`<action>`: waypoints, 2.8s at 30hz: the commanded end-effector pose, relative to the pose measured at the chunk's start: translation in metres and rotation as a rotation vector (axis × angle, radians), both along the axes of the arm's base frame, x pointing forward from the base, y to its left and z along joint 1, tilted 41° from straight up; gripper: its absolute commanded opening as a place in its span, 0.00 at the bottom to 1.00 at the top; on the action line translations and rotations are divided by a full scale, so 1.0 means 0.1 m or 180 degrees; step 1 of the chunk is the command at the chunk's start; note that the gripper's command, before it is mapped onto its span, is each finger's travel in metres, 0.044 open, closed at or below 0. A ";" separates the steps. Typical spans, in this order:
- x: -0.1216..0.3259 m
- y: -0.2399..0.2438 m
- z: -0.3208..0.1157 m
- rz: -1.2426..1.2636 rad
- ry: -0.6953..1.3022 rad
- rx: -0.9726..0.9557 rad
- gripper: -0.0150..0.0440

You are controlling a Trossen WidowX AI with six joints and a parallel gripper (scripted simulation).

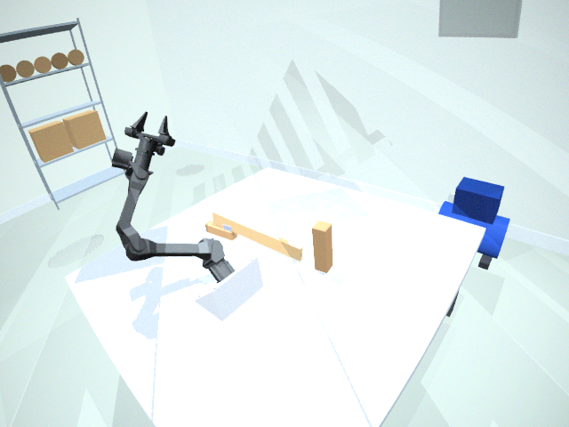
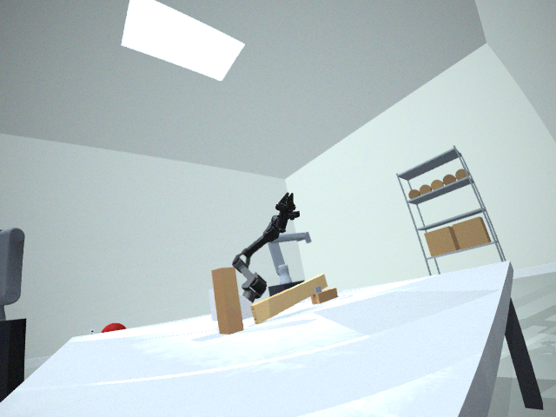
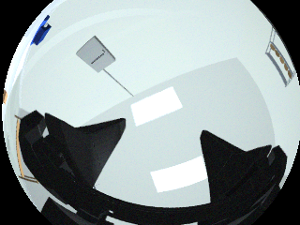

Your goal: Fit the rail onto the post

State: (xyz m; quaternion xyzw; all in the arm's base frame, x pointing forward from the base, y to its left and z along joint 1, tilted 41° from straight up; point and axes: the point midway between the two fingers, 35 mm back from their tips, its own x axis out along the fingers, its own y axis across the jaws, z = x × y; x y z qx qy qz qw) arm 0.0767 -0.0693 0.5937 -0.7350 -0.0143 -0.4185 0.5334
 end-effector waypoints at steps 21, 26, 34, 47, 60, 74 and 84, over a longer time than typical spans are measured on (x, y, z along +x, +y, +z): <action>2.53 0.21 -1.78 0.0260 0.3060 -0.0944 1.00; 2.87 0.10 -2.57 0.0582 0.3945 -0.0899 1.00; 2.93 -0.11 -3.89 0.1311 0.5285 -0.0421 1.00; 2.00 -0.08 -5.57 0.3261 0.6749 0.2050 1.00; 1.84 0.03 -5.74 0.3701 0.6745 0.2817 1.00; 1.84 0.17 -5.92 0.3699 0.6743 0.2816 1.00; 1.83 0.27 -6.04 0.3696 0.6743 0.2823 1.00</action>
